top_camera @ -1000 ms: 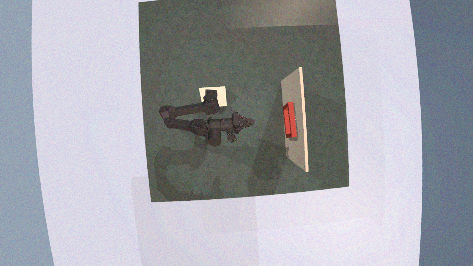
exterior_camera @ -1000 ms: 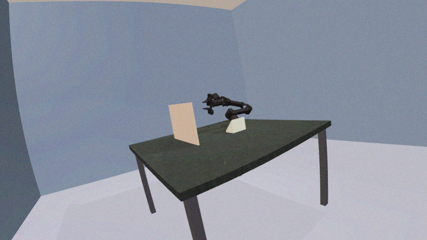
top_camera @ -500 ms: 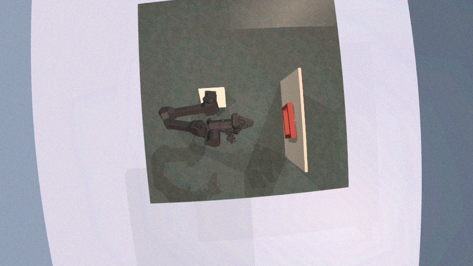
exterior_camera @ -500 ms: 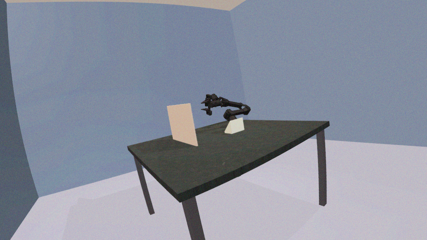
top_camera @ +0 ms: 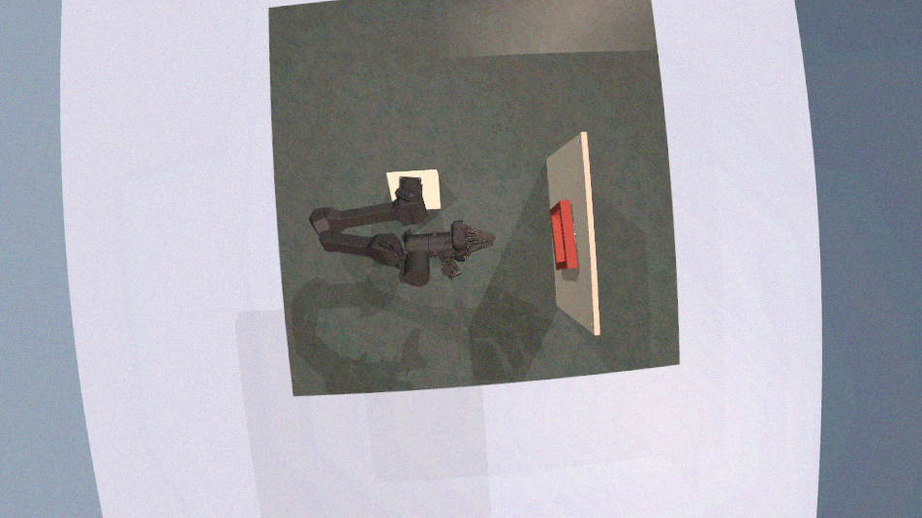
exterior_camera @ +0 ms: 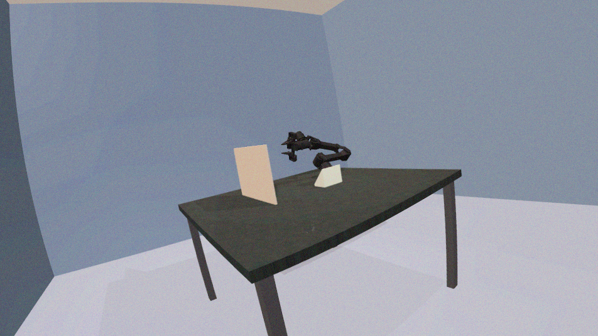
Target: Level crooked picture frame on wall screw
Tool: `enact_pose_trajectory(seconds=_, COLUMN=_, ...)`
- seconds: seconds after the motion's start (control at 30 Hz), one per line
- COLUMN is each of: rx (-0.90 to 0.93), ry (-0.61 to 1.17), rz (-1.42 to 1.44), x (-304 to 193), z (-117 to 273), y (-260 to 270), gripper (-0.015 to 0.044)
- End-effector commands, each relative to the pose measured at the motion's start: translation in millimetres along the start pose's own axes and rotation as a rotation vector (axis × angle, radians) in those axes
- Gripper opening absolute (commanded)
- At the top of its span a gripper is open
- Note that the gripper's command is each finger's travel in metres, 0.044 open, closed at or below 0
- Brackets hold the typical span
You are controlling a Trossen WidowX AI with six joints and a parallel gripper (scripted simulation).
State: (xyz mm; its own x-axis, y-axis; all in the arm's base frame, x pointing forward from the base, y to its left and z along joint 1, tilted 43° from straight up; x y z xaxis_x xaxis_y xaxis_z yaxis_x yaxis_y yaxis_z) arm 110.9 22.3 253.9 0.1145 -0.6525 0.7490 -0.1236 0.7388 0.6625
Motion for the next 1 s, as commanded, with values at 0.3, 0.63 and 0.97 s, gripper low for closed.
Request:
enact_pose_trajectory(seconds=0.3, rx=0.001, ry=-0.007, rz=-0.076, x=2.2, z=-57.6, y=-18.9, gripper=0.0260)
enact_pose_trajectory(seconds=0.63, rx=0.001, ry=-0.009, rz=-0.110, x=2.9, z=-76.8, y=-38.1, gripper=0.0260)
enact_pose_trajectory(seconds=0.97, rx=0.001, ry=-0.009, rz=-0.110, x=1.4, z=-76.7, y=-37.9, gripper=0.0260)
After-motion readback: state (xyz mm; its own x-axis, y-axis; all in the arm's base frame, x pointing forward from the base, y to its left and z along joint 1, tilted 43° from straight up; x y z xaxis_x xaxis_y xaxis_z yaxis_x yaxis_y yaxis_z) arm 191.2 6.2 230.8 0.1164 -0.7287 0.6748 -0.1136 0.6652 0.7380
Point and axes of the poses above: the point midway between the two fingers, 35 mm back from their tips, its own z axis back along the fingers, its own y axis across the jaws, x = y × z, the point moved 7 cm from there along z, back along the fingers, and after that the axes turned 10 degrees about -z, right-handed, at the moved point
